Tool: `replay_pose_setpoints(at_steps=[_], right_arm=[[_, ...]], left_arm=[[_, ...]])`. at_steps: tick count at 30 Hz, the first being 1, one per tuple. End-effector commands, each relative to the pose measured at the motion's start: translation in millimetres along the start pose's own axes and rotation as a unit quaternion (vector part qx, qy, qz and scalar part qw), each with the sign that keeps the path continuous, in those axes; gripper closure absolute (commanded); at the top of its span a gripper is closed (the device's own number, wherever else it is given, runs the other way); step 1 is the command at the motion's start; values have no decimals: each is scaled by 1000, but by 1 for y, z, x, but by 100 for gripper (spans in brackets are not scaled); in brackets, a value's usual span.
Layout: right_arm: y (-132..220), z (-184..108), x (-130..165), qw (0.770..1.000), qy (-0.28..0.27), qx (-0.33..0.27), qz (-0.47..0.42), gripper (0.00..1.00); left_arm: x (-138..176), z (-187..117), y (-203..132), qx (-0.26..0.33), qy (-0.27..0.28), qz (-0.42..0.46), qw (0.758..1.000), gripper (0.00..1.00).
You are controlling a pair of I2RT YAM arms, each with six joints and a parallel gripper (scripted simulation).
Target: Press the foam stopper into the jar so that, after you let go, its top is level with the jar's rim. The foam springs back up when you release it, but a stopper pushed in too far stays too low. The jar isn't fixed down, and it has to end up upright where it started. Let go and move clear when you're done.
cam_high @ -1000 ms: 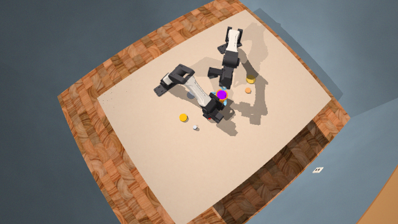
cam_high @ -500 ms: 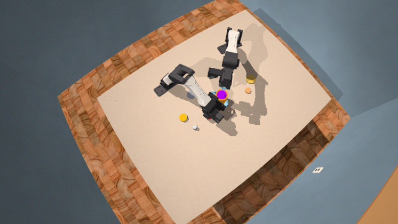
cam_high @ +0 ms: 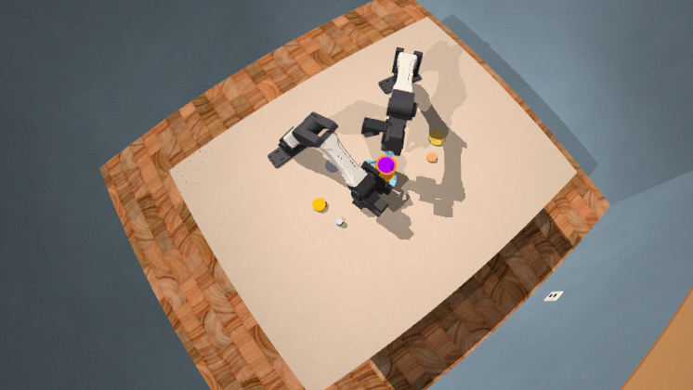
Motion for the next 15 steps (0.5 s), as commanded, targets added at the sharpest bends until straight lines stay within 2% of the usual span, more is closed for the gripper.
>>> replay_pose_setpoints(at_steps=[1,15], right_arm=[[1,-13,-7,1000,-2,5,9,2],[1,-45,-5,1000,-2,5,5,2]], left_arm=[[4,3,-3,8,1,-5,1000,100],[4,3,-3,8,1,-5,1000,100]])
Point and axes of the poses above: on each arm, the point where the finger pads meet when closed, its own z axis out along the fingers, its own y axis across the jaws, x = y × z, the point moved 4 cm from there along -z, back along the fingers, and after that the axes turned 3 degrees about -z, right-handed, at the moved point
